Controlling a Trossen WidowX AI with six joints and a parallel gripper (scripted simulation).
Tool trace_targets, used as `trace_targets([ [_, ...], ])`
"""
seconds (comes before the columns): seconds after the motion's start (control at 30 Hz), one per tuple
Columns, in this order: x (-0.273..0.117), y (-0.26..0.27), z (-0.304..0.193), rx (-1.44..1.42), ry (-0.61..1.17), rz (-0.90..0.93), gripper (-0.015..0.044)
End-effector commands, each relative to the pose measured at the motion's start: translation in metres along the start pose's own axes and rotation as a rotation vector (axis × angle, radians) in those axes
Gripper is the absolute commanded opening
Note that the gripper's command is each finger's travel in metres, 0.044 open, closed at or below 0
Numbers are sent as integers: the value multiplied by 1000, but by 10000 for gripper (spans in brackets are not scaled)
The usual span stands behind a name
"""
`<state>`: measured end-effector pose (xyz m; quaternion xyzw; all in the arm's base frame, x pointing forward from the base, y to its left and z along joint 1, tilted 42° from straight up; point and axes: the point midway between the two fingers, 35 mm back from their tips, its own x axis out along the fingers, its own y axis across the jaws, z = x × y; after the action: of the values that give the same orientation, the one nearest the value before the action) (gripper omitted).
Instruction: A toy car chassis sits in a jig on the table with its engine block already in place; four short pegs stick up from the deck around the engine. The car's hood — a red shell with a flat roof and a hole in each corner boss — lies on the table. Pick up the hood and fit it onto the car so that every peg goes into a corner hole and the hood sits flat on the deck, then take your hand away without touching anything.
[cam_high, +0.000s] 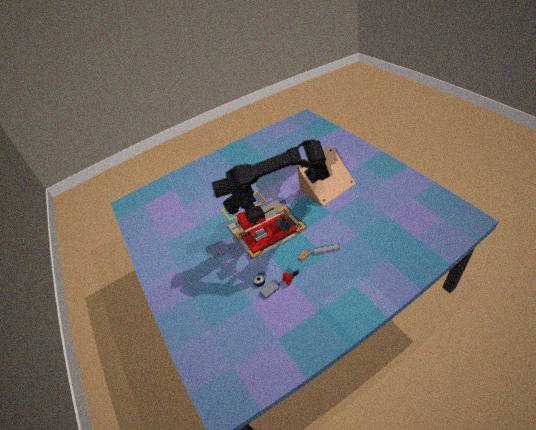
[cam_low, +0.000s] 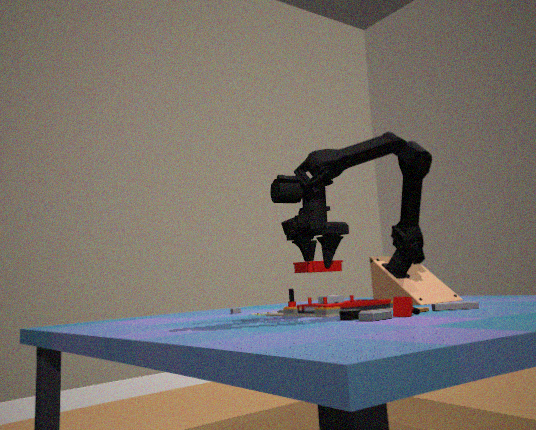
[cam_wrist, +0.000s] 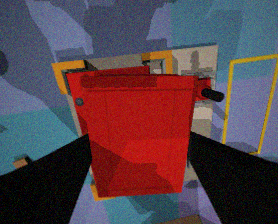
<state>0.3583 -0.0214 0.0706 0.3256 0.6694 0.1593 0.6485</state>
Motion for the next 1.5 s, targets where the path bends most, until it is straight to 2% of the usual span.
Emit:
trace_targets([
  [0.0,0,20,-7,-74,2,15,0],
  [0.27,6,22,-7,-88,4,18,0],
  [0.63,50,27,-10,-87,5,21,0],
  [1.47,50,27,-10,-87,5,21,0],
])
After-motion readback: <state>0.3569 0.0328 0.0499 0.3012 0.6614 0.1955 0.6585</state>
